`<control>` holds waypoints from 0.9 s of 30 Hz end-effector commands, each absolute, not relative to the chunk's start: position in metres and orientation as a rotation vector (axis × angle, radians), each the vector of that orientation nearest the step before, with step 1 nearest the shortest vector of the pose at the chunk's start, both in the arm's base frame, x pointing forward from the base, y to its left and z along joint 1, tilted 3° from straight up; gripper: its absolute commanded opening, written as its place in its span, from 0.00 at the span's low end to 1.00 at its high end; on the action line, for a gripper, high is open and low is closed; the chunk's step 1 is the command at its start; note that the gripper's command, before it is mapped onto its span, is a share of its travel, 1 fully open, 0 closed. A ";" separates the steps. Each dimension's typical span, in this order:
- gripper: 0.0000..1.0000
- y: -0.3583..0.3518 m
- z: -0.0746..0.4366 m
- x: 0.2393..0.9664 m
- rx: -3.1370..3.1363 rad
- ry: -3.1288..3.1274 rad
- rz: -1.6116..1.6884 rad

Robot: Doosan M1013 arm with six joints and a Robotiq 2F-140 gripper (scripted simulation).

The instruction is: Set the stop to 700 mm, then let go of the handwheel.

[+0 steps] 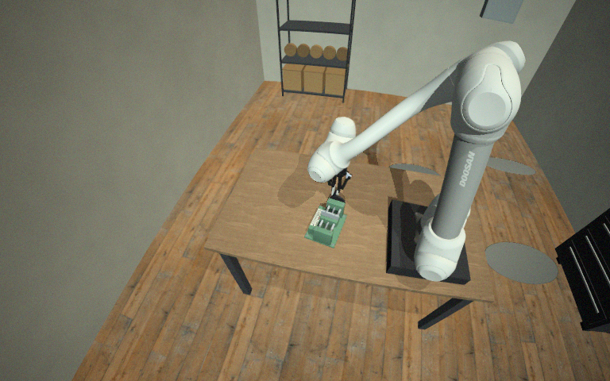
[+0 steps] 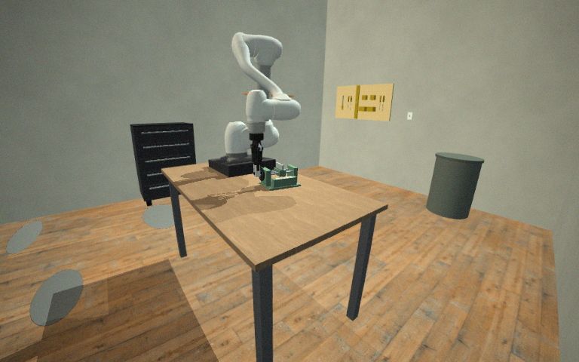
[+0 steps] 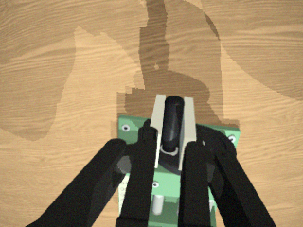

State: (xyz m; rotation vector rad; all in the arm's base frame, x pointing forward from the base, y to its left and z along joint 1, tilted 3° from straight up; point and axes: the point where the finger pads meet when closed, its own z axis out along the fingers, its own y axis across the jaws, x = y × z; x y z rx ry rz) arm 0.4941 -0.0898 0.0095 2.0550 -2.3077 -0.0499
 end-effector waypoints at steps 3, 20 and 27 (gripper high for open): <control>0.04 -0.090 0.005 0.496 2.055 -2.308 -0.050; 0.04 -0.090 -0.014 0.494 2.055 -2.308 -0.050; 0.04 -0.090 -0.021 0.489 2.055 -2.308 -0.050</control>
